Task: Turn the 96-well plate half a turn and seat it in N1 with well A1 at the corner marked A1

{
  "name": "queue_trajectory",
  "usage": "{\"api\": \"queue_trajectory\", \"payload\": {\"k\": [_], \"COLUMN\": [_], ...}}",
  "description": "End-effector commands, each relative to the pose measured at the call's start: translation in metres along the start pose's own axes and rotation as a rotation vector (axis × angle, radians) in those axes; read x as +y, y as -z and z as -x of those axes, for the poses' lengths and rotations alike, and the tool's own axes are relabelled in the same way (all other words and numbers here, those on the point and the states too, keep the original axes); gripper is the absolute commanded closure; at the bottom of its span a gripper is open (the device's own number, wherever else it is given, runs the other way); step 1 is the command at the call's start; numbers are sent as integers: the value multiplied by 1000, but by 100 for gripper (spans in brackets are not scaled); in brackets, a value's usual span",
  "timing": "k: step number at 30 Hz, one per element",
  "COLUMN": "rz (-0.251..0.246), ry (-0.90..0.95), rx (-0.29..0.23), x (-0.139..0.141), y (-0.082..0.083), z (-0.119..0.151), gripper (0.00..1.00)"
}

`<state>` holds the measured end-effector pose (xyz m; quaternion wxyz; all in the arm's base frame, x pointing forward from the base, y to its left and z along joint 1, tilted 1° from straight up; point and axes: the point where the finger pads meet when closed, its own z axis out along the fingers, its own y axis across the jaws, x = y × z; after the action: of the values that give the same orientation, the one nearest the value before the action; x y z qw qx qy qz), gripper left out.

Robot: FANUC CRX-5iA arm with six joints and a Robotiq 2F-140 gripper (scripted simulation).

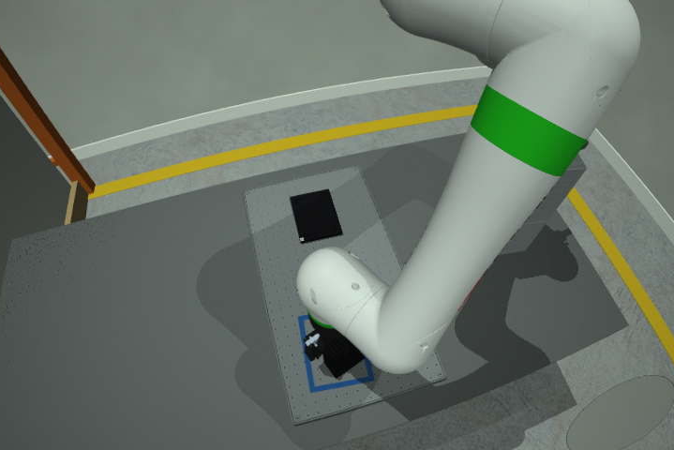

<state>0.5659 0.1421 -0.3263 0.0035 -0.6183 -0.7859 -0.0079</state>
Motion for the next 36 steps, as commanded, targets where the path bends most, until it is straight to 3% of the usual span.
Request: {"api": "queue_trajectory", "payload": {"k": [1,8,36], "rz": [0,0,0], "ry": [0,0,0], "rx": [0,0,0], "x": [0,0,0], "y": [0,0,42], "z": [0,0,0], "gripper": [100,100,100]}}
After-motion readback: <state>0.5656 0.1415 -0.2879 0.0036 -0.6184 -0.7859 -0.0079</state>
